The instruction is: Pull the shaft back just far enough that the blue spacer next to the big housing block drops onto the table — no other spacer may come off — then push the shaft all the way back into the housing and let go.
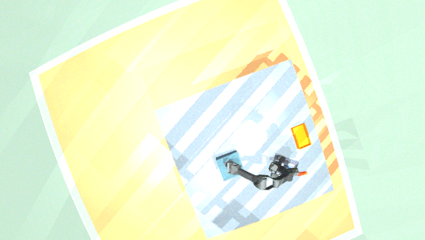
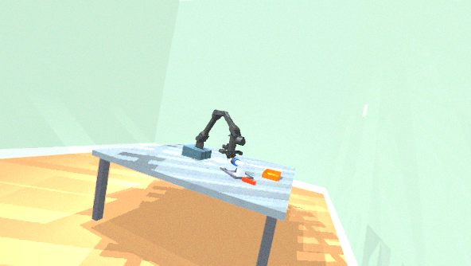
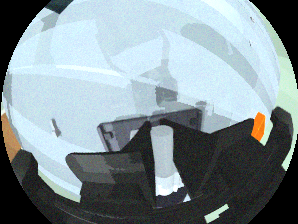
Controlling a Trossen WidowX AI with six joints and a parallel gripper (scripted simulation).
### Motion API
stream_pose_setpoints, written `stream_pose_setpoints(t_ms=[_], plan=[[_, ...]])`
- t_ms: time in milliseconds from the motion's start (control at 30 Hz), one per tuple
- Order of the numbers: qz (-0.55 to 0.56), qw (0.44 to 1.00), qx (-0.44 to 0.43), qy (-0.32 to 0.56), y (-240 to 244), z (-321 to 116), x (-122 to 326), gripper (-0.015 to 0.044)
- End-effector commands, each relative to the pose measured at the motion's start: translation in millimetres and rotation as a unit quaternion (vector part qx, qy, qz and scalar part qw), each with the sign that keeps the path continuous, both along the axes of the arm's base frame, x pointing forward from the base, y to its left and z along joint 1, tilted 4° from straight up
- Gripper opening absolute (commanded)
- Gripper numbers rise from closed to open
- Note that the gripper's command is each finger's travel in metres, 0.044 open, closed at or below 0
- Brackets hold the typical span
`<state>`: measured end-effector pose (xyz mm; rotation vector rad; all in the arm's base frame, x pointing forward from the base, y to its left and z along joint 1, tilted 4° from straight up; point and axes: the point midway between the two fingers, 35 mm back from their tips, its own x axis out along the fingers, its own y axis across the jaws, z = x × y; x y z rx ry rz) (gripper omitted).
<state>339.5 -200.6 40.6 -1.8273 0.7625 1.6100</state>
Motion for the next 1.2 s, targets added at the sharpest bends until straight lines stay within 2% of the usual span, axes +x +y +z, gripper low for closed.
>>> stream_pose_setpoints(t_ms=[0,1167], plan=[[-0.002,1.000,0.000,0.000,-0.3,0.2,-0.2,0.0000],[0.000,1.000,-0.001,0.003,11.8,-1.9,-10.9,0.0000]])
